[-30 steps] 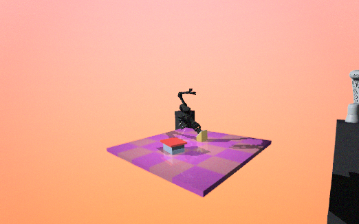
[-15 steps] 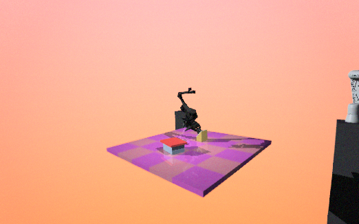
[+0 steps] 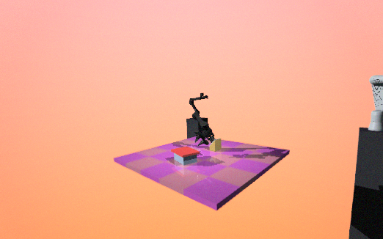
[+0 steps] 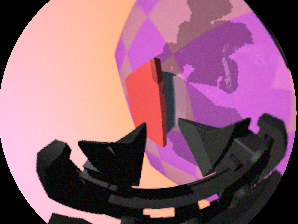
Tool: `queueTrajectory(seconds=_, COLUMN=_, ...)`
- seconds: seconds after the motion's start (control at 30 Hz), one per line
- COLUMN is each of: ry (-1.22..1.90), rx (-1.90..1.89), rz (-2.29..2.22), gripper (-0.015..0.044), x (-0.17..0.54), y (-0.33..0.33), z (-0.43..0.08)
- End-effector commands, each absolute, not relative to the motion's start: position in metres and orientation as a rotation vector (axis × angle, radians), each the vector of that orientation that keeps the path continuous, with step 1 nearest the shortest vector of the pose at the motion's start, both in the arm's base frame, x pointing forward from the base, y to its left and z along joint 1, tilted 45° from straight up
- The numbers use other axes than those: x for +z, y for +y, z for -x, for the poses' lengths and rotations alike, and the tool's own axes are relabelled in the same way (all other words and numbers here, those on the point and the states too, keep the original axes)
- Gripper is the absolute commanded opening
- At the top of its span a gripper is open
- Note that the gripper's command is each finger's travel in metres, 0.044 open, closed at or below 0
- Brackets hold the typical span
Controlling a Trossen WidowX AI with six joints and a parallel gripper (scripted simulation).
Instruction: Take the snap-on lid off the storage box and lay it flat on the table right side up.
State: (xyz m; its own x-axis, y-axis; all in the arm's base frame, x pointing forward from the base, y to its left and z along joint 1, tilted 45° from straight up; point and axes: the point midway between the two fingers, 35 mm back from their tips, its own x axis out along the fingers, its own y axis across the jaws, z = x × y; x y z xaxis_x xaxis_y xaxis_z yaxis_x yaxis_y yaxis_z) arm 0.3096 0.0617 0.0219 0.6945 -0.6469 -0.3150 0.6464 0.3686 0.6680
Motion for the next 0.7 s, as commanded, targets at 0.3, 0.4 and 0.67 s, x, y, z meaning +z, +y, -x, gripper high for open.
queueTrajectory(seconds=0.3, ry=0.012, rx=-0.838, rz=-0.851, gripper=0.0235, x=0.012, y=0.051, z=-0.316)
queueTrajectory(seconds=0.4, ry=0.014, rx=-0.84, rz=-0.852, gripper=0.0235, x=0.01, y=0.048, z=-0.32)
queueTrajectory(seconds=0.67, ry=0.017, rx=-0.842, rz=-0.855, gripper=0.0235, x=0.005, y=0.041, z=-0.329)
